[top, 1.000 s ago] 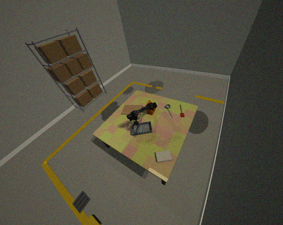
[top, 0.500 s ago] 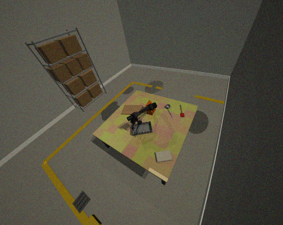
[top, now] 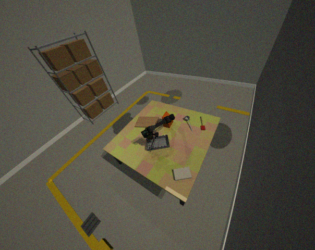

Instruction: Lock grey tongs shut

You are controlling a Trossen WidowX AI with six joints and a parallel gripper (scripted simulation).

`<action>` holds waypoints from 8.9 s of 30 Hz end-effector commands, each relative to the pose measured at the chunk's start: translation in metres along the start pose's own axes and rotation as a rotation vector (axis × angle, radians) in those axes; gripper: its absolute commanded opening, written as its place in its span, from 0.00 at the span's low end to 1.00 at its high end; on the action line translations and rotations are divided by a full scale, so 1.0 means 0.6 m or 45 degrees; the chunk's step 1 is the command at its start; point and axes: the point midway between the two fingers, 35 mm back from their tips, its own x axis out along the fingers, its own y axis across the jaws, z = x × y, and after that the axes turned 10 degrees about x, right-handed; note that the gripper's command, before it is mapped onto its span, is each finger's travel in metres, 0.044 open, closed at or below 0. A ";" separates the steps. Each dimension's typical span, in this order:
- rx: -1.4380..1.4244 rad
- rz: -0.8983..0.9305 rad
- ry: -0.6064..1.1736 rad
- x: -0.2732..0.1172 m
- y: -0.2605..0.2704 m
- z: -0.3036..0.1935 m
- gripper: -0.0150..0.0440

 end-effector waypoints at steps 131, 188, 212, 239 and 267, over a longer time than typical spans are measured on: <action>-0.057 0.001 -0.009 0.160 0.001 0.007 0.15; -0.536 -0.031 0.009 -0.068 -0.231 -0.193 0.00; -0.837 -0.028 0.013 -0.069 -0.322 -0.352 0.00; -1.440 -0.023 0.046 -0.072 -0.364 -0.704 0.00; -1.473 -0.152 0.212 -0.051 -0.386 -0.724 0.00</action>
